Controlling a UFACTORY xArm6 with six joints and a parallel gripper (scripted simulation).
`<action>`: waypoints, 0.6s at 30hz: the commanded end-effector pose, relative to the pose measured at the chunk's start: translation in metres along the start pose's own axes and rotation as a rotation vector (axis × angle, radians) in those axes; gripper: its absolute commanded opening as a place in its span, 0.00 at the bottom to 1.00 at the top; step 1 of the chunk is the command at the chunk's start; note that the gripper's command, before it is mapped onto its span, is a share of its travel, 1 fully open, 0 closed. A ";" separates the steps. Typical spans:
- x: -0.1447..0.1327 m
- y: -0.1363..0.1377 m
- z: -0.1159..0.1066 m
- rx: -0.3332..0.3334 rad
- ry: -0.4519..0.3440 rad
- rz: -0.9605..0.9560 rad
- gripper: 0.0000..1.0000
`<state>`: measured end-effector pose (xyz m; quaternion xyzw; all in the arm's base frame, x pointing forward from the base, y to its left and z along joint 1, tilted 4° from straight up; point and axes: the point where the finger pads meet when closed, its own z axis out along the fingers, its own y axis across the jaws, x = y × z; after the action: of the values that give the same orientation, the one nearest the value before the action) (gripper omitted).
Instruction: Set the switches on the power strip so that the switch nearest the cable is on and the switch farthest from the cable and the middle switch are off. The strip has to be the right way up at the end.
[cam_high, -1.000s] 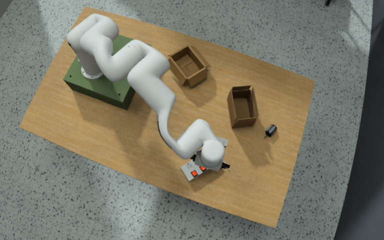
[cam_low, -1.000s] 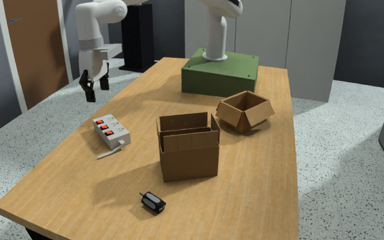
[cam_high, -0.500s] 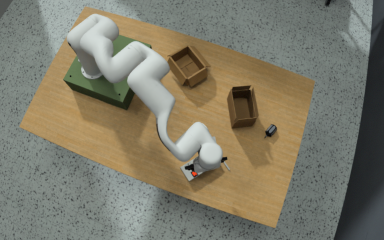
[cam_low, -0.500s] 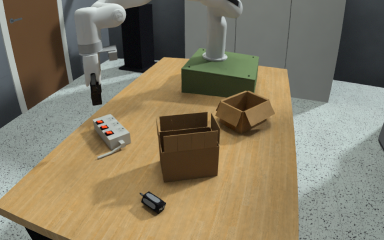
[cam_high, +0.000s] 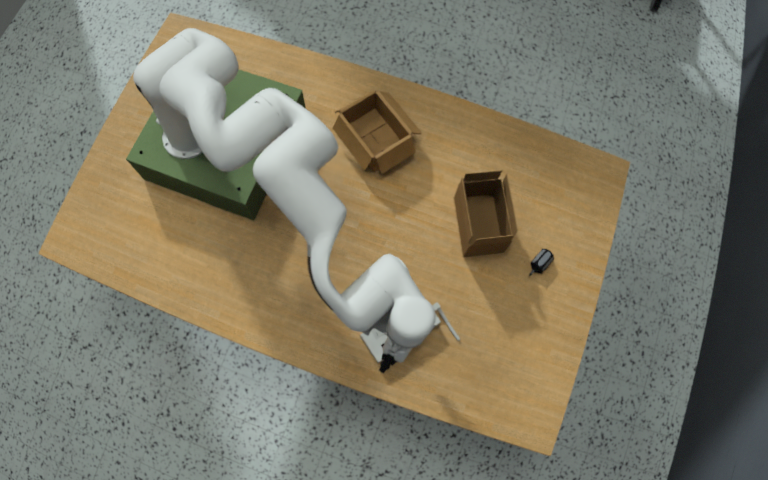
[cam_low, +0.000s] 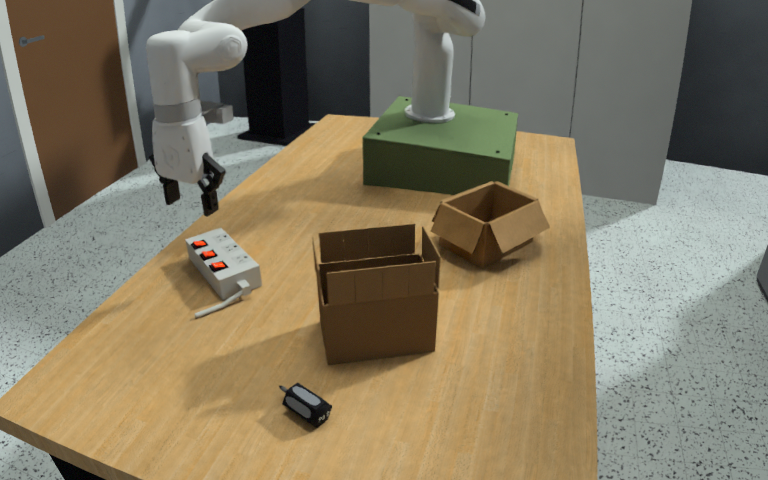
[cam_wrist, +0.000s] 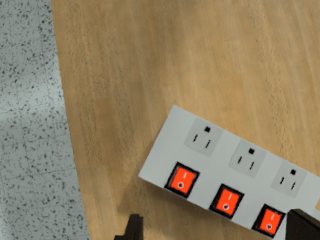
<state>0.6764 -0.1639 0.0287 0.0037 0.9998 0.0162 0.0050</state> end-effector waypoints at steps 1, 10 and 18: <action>0.001 -0.007 0.005 -0.009 -0.018 -0.279 1.00; 0.004 -0.014 0.015 -0.005 -0.021 -0.742 1.00; 0.006 -0.018 0.020 -0.011 -0.034 -1.091 1.00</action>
<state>0.6691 -0.1791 0.0063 -0.4619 0.8867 0.0120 0.0144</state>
